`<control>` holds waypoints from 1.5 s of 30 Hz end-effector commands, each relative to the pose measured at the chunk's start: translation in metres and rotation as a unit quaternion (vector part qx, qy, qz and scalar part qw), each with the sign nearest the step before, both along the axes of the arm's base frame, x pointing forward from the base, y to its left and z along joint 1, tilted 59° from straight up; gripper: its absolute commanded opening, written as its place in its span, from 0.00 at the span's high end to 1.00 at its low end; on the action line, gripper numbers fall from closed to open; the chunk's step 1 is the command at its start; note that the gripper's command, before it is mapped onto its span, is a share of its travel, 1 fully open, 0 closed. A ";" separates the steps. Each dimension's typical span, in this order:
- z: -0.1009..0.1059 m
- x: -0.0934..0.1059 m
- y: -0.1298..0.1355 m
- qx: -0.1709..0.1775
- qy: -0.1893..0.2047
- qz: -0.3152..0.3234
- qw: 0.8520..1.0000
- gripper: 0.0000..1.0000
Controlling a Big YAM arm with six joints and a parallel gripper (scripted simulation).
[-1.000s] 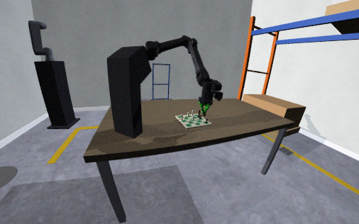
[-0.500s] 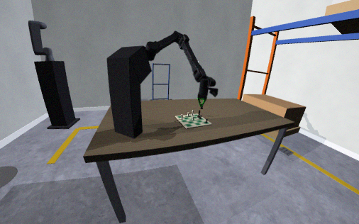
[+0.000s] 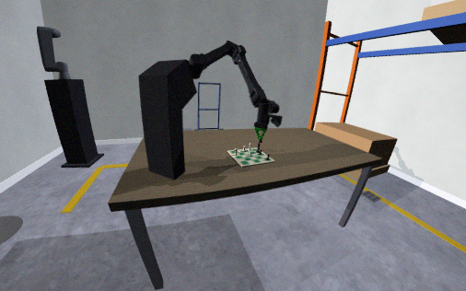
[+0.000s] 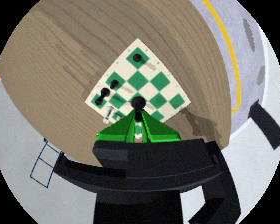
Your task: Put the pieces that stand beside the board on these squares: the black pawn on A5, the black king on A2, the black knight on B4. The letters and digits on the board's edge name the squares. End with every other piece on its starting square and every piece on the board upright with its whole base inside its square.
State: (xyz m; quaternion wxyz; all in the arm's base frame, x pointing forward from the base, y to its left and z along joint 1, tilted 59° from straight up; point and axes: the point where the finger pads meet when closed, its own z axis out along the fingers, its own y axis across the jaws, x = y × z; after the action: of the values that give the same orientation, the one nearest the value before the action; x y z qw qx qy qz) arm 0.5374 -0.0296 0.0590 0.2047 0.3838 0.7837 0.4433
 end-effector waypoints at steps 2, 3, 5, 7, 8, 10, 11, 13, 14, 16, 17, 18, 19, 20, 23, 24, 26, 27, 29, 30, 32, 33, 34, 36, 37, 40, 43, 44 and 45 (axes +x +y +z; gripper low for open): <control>-0.003 0.008 0.006 0.002 -0.002 -0.001 1.000 1.00; -0.004 0.010 0.007 0.002 -0.002 -0.001 1.000 1.00; -0.007 0.013 0.010 0.002 -0.002 -0.001 1.000 1.00; -0.011 0.018 0.014 0.002 -0.002 -0.001 1.000 1.00; -0.013 0.021 0.016 0.002 -0.002 -0.001 1.000 1.00; -0.015 0.023 0.019 0.002 -0.002 -0.001 1.000 1.00; -0.015 0.023 0.019 0.002 -0.002 -0.001 1.000 1.00; -0.020 0.029 0.024 0.002 -0.002 -0.001 1.000 1.00; -0.023 0.033 0.027 0.002 -0.002 -0.001 1.000 1.00; -0.028 0.039 0.032 0.002 -0.002 -0.001 1.000 1.00; -0.031 0.042 0.035 0.002 -0.002 -0.001 1.000 1.00; -0.033 0.045 0.038 0.002 -0.002 -0.001 1.000 1.00; -0.036 0.048 0.040 0.002 -0.002 -0.001 1.000 1.00; -0.038 0.051 0.043 0.002 -0.002 -0.001 1.000 1.00; -0.044 0.059 0.049 0.002 -0.002 -0.001 1.000 1.00; -0.046 0.061 0.051 0.002 -0.002 -0.001 1.000 1.00; -0.048 0.064 0.053 0.002 -0.002 -0.001 1.000 1.00; -0.048 0.064 0.053 0.002 -0.002 -0.001 1.000 1.00; -0.049 0.065 0.052 0.003 -0.002 -0.002 1.000 1.00; -0.050 0.066 0.054 0.002 -0.002 -0.002 1.000 1.00; -0.050 0.067 0.056 0.003 -0.002 -0.001 1.000 1.00; -0.051 0.067 0.056 0.003 -0.002 0.000 1.000 1.00; -0.051 0.067 0.056 0.003 -0.002 0.000 1.000 1.00; -0.051 0.067 0.056 0.003 -0.002 0.000 1.000 1.00; -0.052 0.066 0.057 0.002 -0.001 0.001 1.000 1.00; -0.053 0.065 0.057 0.002 0.001 0.001 1.000 1.00; -0.053 0.065 0.057 0.002 0.001 0.001 1.000 1.00; -0.053 0.065 0.057 0.002 0.001 0.001 1.000 1.00; -0.053 0.065 0.057 0.002 0.001 0.001 1.000 1.00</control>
State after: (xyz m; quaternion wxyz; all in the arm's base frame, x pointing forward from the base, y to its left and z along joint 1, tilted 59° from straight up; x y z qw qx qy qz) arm 0.6011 0.0200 0.0118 0.2063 0.3848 0.7824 0.4442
